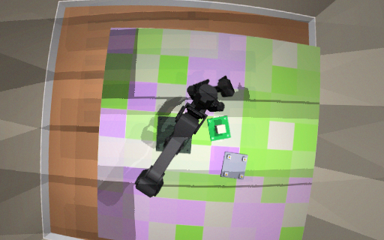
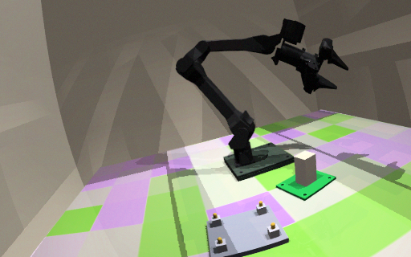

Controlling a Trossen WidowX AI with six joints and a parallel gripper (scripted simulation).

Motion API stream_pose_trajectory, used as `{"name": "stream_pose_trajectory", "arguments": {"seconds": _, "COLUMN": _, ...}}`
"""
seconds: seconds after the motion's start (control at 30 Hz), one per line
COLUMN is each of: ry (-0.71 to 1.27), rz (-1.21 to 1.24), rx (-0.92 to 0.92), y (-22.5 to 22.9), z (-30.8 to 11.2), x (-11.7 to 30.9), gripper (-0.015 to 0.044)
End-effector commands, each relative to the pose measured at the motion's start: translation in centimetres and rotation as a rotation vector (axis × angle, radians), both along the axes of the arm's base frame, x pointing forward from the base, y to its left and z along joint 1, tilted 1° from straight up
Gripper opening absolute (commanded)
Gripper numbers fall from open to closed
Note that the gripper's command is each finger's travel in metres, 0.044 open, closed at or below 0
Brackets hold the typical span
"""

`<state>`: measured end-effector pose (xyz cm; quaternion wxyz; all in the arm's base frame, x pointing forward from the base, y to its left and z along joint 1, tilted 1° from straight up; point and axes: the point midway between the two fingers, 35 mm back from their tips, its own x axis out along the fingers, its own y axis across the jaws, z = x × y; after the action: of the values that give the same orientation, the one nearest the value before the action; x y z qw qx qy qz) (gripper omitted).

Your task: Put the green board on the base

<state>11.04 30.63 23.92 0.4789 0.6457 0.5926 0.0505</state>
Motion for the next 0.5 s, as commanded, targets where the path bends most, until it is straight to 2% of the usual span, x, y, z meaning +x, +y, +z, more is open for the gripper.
{"name": "stream_pose_trajectory", "arguments": {"seconds": 0.0, "ry": -0.011, "rz": 0.003, "rx": -0.012, "y": -0.1, "z": -0.1, "x": 0.2, "gripper": 0.0426}}
{"name": "stream_pose_trajectory", "arguments": {"seconds": 0.03, "ry": -0.042, "rz": 0.013, "rx": -0.050, "y": -0.3, "z": -0.4, "x": 0.6, "gripper": 0.0440}}
{"name": "stream_pose_trajectory", "arguments": {"seconds": 0.27, "ry": -0.355, "rz": 0.254, "rx": -0.560, "y": -4.6, "z": -4.0, "x": 6.2, "gripper": 0.0440}}
{"name": "stream_pose_trajectory", "arguments": {"seconds": 0.47, "ry": -0.458, "rz": 0.624, "rx": -0.914, "y": -9.8, "z": -6.1, "x": 9.4, "gripper": 0.0440}}
